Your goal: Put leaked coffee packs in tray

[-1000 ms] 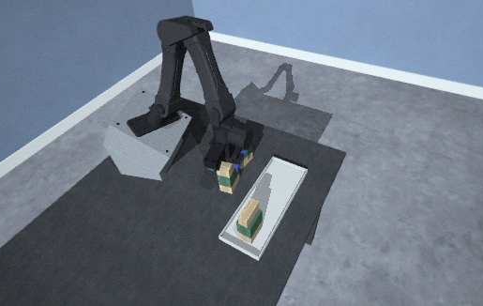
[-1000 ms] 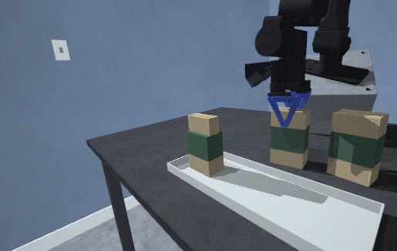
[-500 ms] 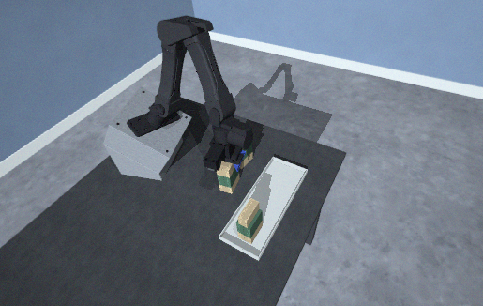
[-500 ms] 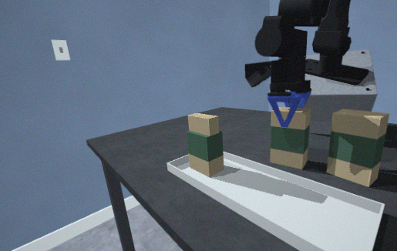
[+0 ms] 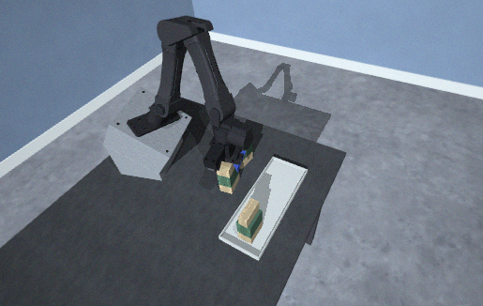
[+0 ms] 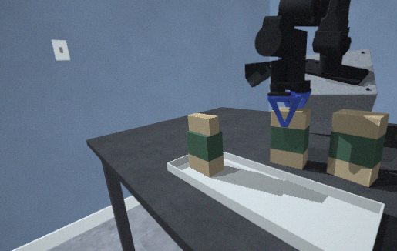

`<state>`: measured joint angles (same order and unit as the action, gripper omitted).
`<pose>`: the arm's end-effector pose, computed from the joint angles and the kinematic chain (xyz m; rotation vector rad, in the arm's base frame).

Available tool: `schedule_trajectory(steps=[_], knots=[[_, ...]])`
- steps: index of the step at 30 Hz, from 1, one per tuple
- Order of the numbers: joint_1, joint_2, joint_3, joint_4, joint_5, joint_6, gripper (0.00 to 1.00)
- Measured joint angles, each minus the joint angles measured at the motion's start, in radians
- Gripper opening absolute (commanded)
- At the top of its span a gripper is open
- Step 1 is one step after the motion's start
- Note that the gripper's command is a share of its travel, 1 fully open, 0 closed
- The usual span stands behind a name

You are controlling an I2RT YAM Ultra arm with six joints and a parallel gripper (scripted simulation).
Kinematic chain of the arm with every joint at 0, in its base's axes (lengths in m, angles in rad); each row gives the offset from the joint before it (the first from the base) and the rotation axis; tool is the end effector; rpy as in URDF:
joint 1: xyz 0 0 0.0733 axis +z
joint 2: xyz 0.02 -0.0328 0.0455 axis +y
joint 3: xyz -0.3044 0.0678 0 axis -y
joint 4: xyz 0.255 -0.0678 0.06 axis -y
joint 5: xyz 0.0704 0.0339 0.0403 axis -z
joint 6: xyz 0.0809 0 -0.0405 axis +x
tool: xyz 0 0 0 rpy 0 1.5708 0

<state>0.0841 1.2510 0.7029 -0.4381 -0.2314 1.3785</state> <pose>0.2528 0.0410 0.2016 1.5810 2.2513 0.7903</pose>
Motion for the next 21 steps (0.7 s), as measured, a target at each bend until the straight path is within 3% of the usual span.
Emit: schedule_trajectory(steps=[10, 11, 21], knots=[[0.000, 0.000, 0.000, 0.000, 0.000, 0.000, 0.79], [0.000, 0.000, 0.000, 0.000, 0.000, 0.000, 0.26], [0.000, -0.001, -0.003, 0.005, 0.002, 0.002, 0.26]])
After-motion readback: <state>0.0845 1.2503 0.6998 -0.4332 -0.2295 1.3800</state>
